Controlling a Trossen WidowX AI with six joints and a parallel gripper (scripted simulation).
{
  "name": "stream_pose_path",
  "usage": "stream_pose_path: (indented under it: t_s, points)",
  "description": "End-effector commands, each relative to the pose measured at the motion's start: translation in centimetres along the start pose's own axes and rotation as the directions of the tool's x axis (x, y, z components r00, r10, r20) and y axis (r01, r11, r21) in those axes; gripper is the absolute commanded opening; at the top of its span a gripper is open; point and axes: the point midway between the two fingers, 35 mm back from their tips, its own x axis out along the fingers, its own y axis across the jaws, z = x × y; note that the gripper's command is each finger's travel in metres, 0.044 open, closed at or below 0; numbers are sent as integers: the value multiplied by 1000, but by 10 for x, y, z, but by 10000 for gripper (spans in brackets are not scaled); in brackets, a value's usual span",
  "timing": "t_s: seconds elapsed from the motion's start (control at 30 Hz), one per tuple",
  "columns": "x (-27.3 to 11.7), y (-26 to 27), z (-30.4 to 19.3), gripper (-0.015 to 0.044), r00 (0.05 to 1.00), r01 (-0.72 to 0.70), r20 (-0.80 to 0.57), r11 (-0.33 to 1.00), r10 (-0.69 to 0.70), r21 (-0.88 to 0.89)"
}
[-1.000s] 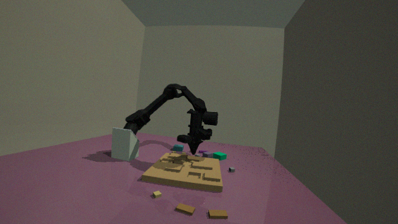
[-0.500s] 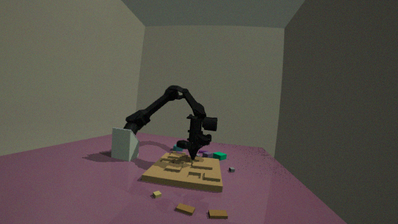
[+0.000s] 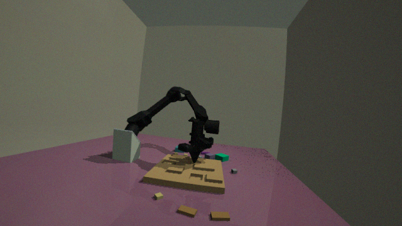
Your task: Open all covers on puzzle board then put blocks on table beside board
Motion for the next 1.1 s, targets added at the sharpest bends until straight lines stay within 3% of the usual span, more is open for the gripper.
stream_pose_path:
  t_s: [0.0, 0.4, 0.57, 0.7, 0.83, 0.97, 1.07]
  points:
    - [2, 3, 4, 0, 1000, -3, 0, 1000, 3, 2]
    - [3, 4, 6, 0, 1000, -3, 0, 1000, 3, 30]
    - [0, 4, 6, 0, 1000, -3, 0, 945, 3, 328]
    - [-4, 5, 6, 0, 1000, -3, 1, 747, 3, 665]
    - [-8, 5, 6, 0, 1000, -2, 1, 432, 3, 902]
    - [-12, 5, 6, 0, 1000, -1, 1, 68, 3, 998]
    - [-12, 5, 6, 0, 1000, -1, 1, 4, 3, 1000]
